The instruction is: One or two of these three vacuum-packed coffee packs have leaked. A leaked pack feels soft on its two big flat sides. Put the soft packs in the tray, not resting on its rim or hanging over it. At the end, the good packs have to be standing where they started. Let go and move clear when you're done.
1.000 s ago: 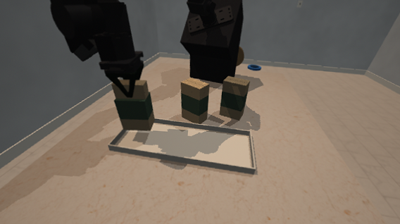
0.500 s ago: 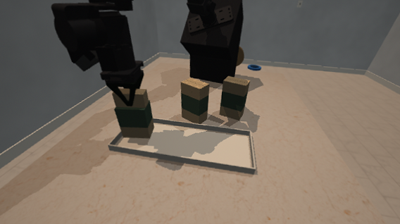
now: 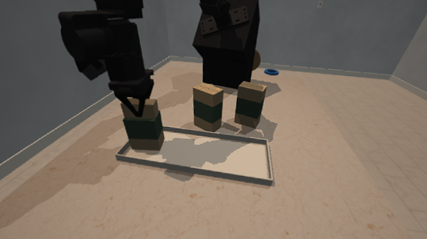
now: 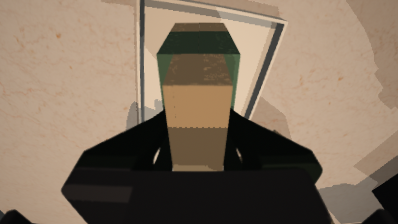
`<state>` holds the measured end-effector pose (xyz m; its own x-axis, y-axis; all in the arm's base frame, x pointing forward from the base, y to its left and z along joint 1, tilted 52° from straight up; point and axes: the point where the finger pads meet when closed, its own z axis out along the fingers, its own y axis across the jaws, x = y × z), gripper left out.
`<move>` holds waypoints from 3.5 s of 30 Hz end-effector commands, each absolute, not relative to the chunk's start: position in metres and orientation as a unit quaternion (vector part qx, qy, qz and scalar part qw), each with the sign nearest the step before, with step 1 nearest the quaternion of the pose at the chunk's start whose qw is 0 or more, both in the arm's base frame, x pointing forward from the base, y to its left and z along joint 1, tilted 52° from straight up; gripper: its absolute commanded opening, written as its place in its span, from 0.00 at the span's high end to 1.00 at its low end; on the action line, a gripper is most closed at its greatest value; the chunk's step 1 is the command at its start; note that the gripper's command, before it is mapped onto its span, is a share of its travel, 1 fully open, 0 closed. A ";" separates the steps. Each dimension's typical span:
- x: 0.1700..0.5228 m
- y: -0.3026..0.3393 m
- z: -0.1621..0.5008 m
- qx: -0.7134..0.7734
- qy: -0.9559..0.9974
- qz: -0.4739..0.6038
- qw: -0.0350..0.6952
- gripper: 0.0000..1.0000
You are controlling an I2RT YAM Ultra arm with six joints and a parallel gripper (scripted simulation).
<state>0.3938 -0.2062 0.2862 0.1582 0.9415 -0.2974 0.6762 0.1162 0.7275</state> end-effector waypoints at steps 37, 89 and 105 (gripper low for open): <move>0.394 -0.204 0.305 0.637 0.622 0.166 0.424 0.21; 0.355 -0.192 0.335 0.638 0.620 0.165 0.426 0.21; 0.329 -0.180 0.340 0.645 0.623 0.161 0.411 0.21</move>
